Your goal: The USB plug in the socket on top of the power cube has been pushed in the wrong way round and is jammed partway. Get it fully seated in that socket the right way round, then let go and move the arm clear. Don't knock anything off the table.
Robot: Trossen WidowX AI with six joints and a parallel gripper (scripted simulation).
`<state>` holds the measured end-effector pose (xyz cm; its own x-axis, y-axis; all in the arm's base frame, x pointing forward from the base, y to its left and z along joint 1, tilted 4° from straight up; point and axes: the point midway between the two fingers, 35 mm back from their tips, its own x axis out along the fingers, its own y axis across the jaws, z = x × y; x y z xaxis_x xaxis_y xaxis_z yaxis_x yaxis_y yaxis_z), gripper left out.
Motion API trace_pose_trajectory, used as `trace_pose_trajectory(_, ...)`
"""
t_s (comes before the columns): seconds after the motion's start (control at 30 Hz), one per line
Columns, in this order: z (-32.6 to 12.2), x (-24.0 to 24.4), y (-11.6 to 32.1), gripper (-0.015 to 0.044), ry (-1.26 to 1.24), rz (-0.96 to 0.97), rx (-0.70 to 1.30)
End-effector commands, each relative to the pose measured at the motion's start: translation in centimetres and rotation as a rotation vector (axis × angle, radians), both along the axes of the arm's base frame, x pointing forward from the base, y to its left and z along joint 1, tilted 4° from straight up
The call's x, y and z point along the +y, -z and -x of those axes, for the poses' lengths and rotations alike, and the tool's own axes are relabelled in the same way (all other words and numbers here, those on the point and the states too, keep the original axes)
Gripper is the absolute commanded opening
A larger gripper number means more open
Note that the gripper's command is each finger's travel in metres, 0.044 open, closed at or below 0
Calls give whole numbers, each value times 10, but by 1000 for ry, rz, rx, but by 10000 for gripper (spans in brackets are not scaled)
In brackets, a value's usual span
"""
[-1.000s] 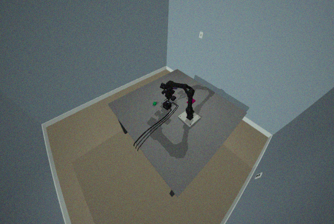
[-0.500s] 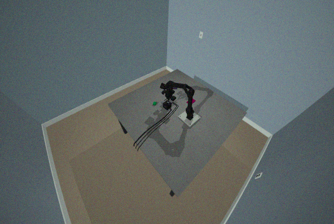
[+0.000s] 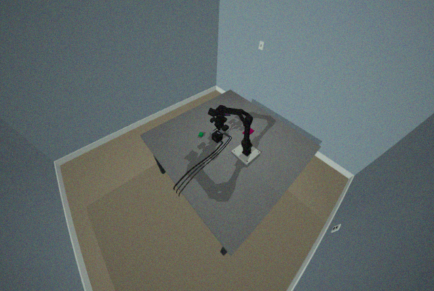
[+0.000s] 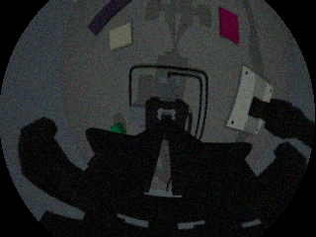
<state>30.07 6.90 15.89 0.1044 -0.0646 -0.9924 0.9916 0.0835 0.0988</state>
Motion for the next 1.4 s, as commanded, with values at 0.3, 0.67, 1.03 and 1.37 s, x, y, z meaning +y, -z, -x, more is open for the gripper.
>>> trace_pose_trajectory(0.3,0,-1,2,0,-4,5,1)
trace_pose_trajectory(0.67,0,-1,4,0,-4,5,1)
trace_pose_trajectory(1.03,-1,-1,5,0,-4,5,1)
trace_pose_trajectory(1.37,-1,-1,6,0,-4,5,1)
